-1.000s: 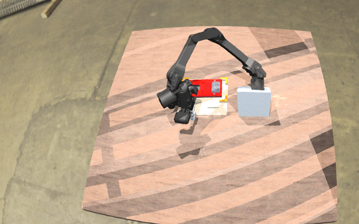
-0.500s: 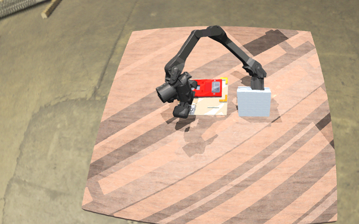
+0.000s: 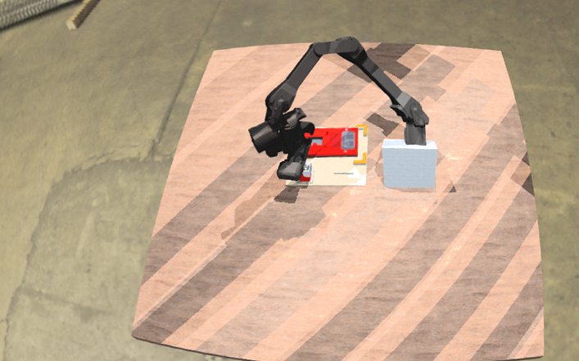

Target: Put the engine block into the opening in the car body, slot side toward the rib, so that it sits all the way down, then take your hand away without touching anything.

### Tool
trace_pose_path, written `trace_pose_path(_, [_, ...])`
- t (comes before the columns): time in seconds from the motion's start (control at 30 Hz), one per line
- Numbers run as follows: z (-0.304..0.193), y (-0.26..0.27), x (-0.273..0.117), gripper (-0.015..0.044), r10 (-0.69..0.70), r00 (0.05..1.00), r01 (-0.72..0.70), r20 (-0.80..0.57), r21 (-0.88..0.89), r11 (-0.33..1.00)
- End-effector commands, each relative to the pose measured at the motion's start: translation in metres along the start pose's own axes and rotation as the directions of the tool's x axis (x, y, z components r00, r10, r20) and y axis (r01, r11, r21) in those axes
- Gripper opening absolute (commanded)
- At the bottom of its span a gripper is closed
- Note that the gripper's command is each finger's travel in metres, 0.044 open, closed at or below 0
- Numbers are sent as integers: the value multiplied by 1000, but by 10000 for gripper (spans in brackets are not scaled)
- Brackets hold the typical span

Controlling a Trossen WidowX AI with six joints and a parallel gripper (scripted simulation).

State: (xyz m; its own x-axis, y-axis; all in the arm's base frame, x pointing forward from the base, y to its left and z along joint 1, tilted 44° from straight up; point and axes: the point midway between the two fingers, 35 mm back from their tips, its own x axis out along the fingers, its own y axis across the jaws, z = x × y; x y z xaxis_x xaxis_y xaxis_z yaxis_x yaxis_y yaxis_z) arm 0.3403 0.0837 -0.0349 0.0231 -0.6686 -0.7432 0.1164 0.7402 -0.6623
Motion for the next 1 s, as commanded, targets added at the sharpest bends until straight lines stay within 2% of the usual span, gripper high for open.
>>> trace_pose_path(0.0, [5, -10, 2, 0, 4, 1000, -4, 6, -12, 1000])
trace_pose_path(0.97, [28, -94, 32, 0, 9, 1000, -8, 11, -82, 997])
